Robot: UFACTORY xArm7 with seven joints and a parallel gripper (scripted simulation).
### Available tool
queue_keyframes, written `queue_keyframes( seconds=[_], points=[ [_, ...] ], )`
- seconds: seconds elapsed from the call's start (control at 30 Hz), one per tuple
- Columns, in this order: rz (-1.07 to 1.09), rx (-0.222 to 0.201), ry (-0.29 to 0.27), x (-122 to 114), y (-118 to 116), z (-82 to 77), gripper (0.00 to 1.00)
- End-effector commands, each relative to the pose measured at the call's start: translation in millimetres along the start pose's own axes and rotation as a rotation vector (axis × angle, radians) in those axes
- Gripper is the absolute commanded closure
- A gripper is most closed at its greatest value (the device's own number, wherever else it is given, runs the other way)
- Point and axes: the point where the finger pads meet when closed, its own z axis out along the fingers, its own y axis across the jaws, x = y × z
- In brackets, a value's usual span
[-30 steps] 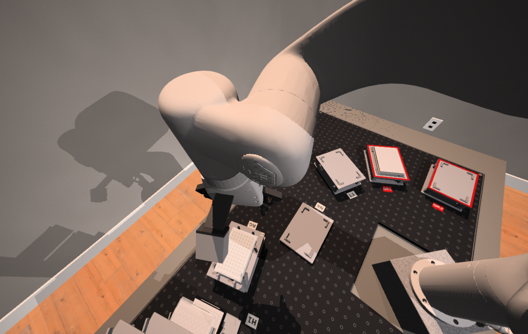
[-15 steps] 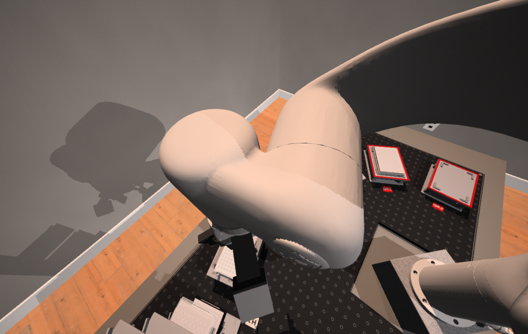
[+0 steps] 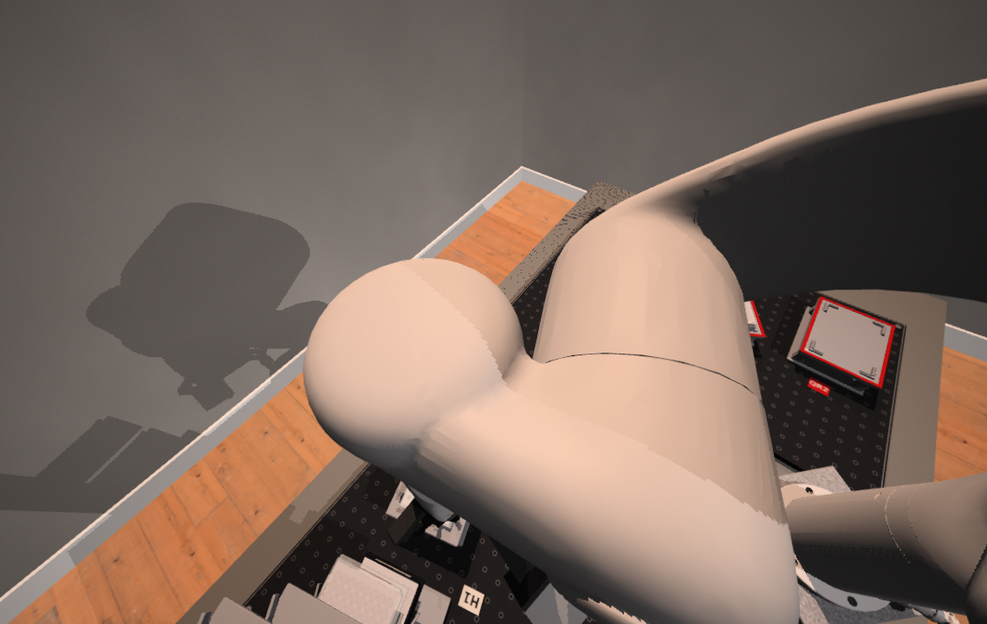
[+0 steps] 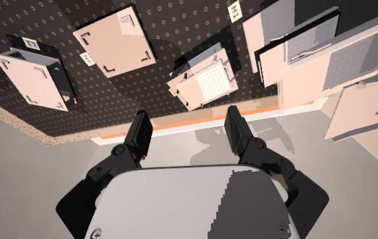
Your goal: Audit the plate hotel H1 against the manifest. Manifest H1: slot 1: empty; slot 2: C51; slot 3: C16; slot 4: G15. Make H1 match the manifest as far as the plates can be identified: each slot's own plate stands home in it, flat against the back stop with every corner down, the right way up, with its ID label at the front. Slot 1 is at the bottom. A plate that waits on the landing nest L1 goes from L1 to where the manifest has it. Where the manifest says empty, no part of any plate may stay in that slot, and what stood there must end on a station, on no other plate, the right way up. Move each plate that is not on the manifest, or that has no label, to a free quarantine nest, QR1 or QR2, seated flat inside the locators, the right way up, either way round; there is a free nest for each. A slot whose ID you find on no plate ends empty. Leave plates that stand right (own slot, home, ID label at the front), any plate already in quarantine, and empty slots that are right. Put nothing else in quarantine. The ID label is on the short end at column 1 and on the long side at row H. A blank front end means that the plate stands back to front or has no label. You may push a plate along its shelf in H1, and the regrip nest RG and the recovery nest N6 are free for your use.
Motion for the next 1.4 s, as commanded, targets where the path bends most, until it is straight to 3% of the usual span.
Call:
queue_keyframes(
  seconds=[0.0, 0.4, 0.77, 1.37],
  points=[
    [-0.153, -0.011, -0.003, -1, 1, -1.5, 0.0],
    [-0.486, -0.011, -0.005, -1, 1, -1.5, 0.0],
    [-0.49, -0.011, -0.005, -1, 1, -1.5, 0.0],
    [-0.49, -0.011, -0.005, -1, 1, 25.2, 0.0]
  ],
)
